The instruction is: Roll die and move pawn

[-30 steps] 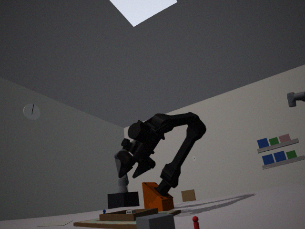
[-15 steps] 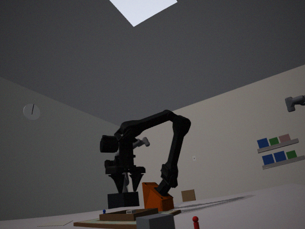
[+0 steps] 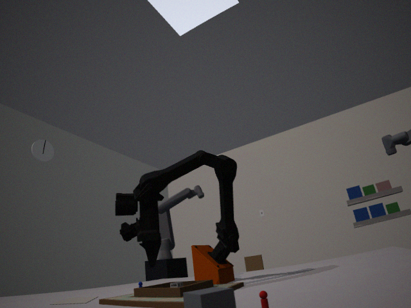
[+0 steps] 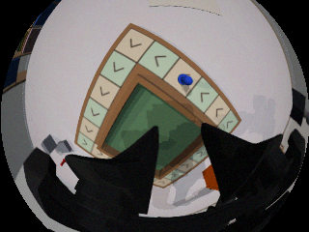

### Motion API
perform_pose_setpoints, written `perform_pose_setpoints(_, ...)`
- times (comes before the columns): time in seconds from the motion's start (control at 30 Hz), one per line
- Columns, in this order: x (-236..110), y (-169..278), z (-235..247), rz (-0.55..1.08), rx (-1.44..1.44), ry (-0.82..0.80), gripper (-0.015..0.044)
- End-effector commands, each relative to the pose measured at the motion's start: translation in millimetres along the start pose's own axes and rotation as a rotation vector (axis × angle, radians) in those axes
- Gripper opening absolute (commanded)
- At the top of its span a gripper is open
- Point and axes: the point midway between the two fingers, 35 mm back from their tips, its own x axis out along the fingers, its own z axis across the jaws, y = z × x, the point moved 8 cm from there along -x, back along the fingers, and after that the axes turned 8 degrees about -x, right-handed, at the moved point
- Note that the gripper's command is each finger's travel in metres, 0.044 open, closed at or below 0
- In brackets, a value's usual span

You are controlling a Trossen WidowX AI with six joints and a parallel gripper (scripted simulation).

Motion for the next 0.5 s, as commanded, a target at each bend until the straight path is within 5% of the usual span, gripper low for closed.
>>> perform_pose_setpoints(0.0,9.3,-36.1,-27.4,-0.024,-0.396,-0.043,0.0200)
perform_pose_setpoints(0.47,10.7,-34.2,-30.1,-0.024,-0.396,-0.043,0.0200)
